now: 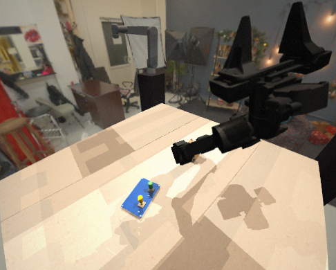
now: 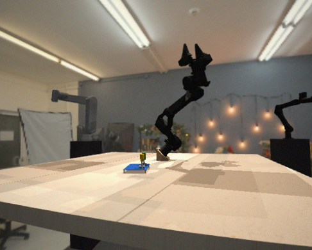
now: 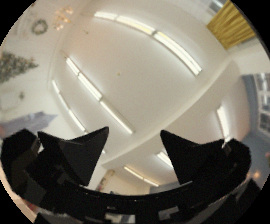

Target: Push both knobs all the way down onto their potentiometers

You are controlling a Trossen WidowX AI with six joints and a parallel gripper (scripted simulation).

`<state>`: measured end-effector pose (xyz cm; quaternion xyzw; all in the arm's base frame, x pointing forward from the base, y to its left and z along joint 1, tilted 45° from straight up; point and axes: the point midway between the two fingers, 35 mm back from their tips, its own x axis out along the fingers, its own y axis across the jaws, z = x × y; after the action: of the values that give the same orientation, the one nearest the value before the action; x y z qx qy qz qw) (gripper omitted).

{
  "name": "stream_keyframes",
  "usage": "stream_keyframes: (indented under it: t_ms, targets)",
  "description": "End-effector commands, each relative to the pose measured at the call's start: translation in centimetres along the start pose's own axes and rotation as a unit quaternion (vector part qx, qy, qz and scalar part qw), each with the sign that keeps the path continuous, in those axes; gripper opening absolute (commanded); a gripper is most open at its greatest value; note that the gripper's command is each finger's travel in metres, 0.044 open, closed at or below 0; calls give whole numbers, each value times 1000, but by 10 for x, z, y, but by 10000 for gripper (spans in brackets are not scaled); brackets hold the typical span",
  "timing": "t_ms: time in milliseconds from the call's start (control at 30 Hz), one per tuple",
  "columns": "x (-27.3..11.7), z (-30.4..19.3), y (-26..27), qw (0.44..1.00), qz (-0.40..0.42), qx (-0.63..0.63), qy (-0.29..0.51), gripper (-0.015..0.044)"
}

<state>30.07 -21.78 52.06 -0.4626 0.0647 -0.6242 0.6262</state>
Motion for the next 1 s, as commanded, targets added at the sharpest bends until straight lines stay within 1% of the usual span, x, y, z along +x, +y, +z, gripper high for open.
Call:
stream_keyframes:
  t_ms: [0, 167, 367, 467, 733, 967]
  targets:
    - [0, 0, -1, 1000, -1, 1, -1, 374]
    - [-1, 0, -26, 999, -29, 30, -27, 242]
    - [10, -18, -57, 997, -73, 12, -31, 85]
    - [14, -31, -84, 994, -111, -3, -20, 6]
    - [12, -59, -161, 975, -217, -51, 17, 0]
    - [-7, -81, -232, 943, -315, -93, 57, 0]
